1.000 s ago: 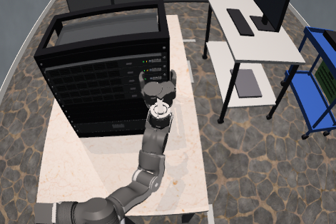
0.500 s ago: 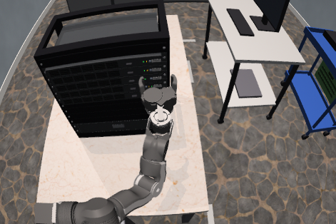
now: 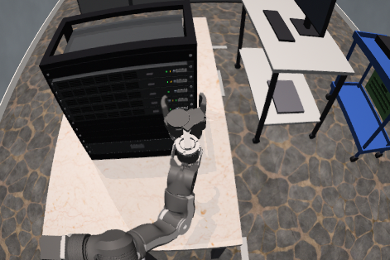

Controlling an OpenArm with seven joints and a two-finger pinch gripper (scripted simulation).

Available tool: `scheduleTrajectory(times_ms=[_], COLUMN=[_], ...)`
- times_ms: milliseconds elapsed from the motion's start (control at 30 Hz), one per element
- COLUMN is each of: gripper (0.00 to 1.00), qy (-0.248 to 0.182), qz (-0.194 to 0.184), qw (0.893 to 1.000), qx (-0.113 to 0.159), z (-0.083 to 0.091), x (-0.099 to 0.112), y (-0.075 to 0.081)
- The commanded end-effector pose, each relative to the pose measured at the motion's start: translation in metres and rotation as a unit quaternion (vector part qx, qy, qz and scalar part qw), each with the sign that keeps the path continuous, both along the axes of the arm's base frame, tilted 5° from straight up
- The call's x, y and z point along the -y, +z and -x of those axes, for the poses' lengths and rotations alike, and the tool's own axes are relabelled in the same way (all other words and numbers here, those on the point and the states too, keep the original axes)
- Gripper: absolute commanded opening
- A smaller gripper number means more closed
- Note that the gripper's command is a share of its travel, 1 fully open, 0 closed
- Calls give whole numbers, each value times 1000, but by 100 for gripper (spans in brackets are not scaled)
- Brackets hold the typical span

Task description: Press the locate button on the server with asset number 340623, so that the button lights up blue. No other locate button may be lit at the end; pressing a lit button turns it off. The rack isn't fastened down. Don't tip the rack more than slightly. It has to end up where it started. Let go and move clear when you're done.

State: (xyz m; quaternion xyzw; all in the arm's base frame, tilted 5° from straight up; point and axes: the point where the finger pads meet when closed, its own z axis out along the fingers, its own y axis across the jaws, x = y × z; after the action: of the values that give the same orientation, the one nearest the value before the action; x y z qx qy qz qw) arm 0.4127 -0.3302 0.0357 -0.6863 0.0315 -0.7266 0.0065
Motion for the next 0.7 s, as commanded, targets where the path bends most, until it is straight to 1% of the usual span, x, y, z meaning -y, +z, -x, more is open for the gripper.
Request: scheduleTrajectory(times_ms=[0,267,667], gripper=[60,60,60], qy=[-1,-1,-1], qz=[-1,-1,-1], qw=[1000,1000,1000], qx=[2,2,2], z=[1,4,18], x=[0,0,0], y=[2,1,1])
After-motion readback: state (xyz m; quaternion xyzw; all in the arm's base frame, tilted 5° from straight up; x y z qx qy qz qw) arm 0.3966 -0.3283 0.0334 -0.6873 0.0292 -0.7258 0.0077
